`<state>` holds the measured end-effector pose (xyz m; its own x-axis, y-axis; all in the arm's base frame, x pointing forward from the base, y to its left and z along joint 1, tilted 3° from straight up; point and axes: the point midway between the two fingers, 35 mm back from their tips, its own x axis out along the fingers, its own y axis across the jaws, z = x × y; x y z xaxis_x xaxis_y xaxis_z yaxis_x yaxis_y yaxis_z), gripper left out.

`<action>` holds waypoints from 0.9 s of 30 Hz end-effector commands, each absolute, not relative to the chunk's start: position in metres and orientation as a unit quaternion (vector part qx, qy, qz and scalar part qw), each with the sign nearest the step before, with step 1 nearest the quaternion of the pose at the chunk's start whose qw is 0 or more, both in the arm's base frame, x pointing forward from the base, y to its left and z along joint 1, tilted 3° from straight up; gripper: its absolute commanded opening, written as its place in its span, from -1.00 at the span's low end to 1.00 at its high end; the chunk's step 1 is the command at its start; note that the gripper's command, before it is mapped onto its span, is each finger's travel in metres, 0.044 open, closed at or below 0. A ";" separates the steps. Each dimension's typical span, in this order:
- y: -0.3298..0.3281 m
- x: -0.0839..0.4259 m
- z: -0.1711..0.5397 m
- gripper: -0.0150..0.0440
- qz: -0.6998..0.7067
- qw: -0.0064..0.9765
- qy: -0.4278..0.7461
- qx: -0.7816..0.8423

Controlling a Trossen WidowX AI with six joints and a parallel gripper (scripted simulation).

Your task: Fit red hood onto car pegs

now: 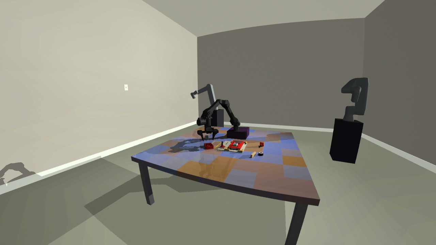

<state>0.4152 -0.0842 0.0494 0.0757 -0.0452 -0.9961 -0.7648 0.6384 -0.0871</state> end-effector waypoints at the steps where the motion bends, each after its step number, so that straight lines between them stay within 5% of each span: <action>1: -0.085 0.415 0.047 1.00 0.273 0.656 0.622 -0.328; 27: -0.084 0.415 0.031 1.00 0.273 0.656 0.622 -0.328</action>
